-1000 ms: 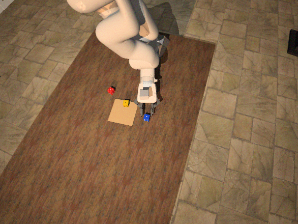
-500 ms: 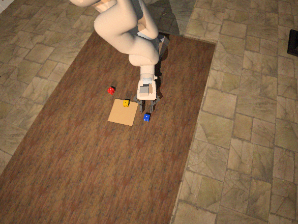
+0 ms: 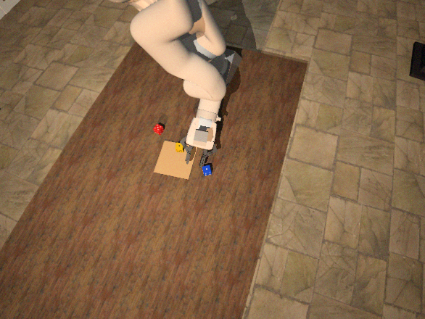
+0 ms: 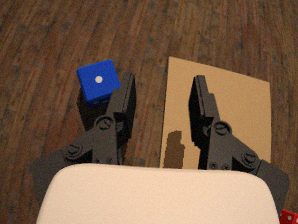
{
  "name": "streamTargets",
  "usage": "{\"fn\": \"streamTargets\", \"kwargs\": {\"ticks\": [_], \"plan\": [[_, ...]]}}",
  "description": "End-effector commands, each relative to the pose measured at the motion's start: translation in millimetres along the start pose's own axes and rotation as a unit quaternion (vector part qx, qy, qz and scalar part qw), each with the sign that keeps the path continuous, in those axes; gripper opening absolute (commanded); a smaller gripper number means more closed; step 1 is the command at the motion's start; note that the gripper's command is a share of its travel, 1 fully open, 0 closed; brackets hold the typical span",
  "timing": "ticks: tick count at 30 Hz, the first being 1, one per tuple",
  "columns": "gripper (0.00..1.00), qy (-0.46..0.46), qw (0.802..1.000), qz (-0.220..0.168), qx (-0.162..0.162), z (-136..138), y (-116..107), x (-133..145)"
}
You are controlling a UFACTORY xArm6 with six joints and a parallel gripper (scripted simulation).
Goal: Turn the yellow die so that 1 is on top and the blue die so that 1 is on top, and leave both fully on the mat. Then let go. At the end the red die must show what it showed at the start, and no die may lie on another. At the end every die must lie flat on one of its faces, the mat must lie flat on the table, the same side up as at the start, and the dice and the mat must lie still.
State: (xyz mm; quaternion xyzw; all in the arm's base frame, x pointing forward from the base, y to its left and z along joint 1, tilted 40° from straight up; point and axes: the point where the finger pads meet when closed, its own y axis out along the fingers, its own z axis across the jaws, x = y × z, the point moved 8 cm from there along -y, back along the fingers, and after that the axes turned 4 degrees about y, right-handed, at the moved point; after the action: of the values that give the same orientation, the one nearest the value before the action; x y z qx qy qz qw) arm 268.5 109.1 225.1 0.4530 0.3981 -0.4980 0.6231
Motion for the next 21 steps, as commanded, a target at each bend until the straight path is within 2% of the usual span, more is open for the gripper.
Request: {"fn": "streamTargets", "kwargs": {"ticks": [1,10,13,14,21], "plan": [[0.47,-0.038,0.996,-0.037,0.068,12,13,-8],[0.47,-0.071,0.983,-0.1,0.133,25,22,-17],[0.47,-0.073,0.982,-0.106,0.137,26,22,-18],[0.47,-0.081,0.976,-0.132,0.153,29,24,-21],[0.47,-0.093,0.959,-0.198,0.178,32,26,-29]]}}
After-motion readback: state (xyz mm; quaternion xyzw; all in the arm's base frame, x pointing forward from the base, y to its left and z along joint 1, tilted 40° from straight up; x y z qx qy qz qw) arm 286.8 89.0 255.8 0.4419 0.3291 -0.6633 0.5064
